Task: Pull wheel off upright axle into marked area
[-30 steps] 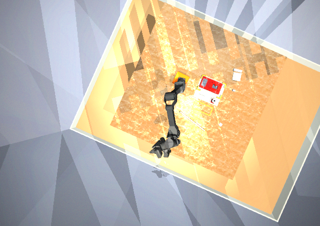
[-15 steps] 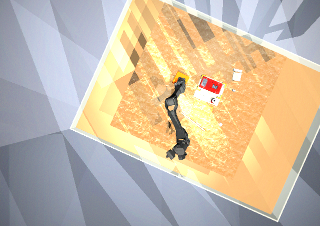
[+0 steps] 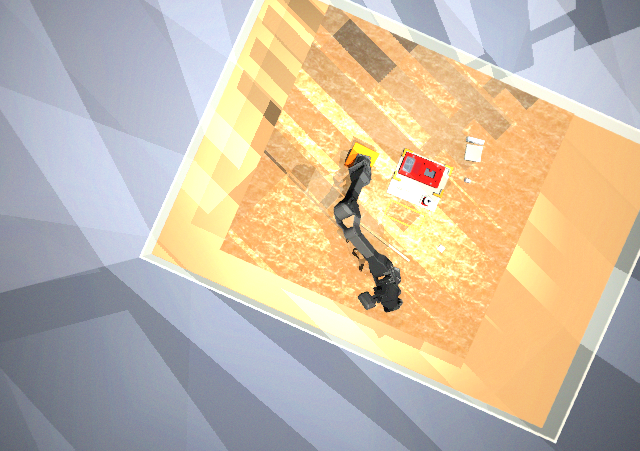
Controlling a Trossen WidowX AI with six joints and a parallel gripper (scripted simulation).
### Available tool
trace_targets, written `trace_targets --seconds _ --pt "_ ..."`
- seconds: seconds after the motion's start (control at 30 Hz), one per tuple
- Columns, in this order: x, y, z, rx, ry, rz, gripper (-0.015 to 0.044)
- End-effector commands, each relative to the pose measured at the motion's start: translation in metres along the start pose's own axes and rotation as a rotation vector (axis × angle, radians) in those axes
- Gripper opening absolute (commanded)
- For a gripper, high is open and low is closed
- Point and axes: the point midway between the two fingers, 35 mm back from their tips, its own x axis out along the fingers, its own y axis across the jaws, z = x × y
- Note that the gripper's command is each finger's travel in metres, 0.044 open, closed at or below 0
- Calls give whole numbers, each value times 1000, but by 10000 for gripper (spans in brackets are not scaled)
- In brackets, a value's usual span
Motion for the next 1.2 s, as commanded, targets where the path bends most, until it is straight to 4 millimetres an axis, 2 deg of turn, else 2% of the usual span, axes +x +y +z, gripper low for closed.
trace_targets --seconds 0.0,0.27,0.57,0.87,1.17 --pt "-6 28 0 45 -5 69 300" --pt "-34 113 3 204 26 274 300" --pt "-84 202 -10 370 150 477 300" --pt "-149 275 -42 506 354 598 300" --pt "-222 325 -91 614 599 599 300"
